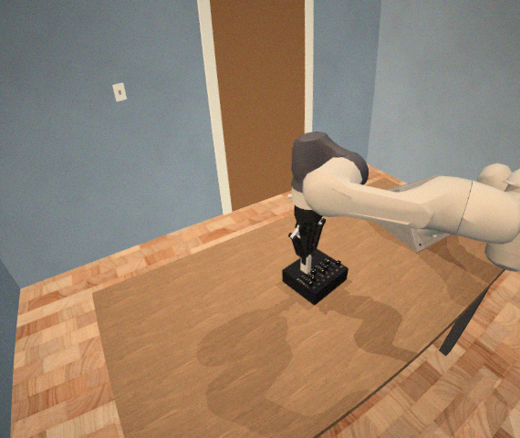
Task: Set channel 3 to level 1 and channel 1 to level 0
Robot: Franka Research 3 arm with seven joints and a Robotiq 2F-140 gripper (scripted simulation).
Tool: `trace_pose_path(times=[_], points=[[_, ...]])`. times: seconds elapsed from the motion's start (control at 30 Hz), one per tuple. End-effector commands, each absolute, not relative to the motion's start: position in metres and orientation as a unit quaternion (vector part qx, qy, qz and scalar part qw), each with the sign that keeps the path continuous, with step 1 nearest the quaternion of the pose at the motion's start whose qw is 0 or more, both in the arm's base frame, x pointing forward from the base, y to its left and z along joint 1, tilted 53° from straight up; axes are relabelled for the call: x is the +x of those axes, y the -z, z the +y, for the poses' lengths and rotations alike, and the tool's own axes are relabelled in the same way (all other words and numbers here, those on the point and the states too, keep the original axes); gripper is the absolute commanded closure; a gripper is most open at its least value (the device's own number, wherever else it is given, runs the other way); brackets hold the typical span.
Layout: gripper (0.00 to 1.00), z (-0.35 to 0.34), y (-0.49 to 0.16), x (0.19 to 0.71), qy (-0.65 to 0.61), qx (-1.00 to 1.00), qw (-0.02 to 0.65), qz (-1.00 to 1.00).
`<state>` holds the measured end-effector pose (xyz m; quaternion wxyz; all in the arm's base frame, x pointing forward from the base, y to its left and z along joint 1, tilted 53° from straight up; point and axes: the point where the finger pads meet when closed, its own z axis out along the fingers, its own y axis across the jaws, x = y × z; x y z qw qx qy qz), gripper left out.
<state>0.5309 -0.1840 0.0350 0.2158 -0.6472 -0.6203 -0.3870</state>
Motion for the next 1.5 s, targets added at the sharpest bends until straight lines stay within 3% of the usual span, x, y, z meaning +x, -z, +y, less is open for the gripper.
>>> trace_pose_path(times=[0.0,0.4,1.47], points=[[1.0,-0.184,-0.037,0.531,0.387,-0.648,0.217,-0.619],[1.0,-0.191,-0.006,0.491,0.387,-0.648,0.218,-0.619],[1.0,-0.192,-0.006,0.49,0.387,-0.648,0.218,-0.619]])
